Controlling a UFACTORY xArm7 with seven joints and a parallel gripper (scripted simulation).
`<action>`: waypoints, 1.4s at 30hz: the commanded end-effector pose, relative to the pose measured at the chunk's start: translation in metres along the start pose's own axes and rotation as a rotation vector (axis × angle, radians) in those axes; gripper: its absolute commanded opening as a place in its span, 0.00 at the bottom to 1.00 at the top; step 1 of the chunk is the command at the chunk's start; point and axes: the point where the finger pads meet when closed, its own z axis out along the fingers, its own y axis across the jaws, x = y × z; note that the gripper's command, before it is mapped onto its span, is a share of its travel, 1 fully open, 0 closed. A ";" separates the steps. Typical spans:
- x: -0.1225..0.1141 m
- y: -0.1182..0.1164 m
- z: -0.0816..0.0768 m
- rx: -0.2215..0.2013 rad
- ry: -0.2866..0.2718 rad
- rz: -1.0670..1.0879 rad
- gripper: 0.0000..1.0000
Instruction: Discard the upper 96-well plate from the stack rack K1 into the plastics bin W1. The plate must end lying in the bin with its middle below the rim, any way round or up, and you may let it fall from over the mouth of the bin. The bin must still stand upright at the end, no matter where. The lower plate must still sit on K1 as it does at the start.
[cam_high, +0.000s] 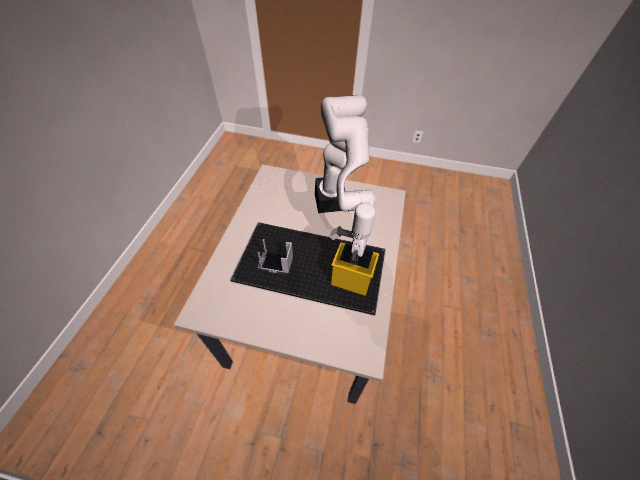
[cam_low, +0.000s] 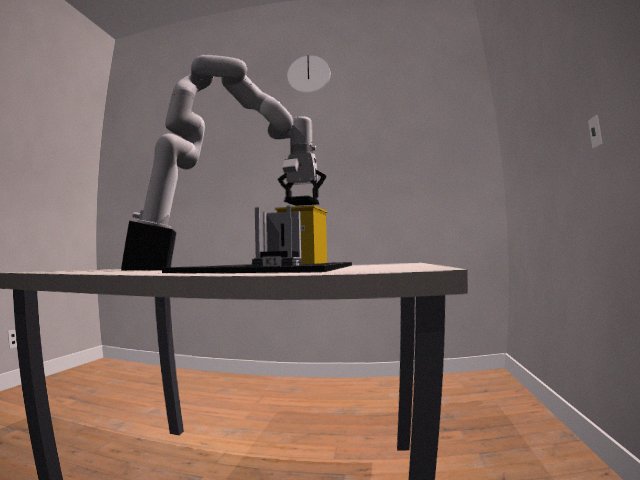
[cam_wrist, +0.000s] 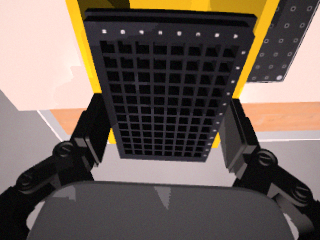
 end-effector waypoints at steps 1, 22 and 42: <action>-0.001 -0.001 -0.001 0.004 -0.001 0.000 0.00; -0.001 -0.001 0.002 0.004 -0.001 0.000 0.00; -0.001 -0.001 0.005 0.004 -0.001 0.000 0.00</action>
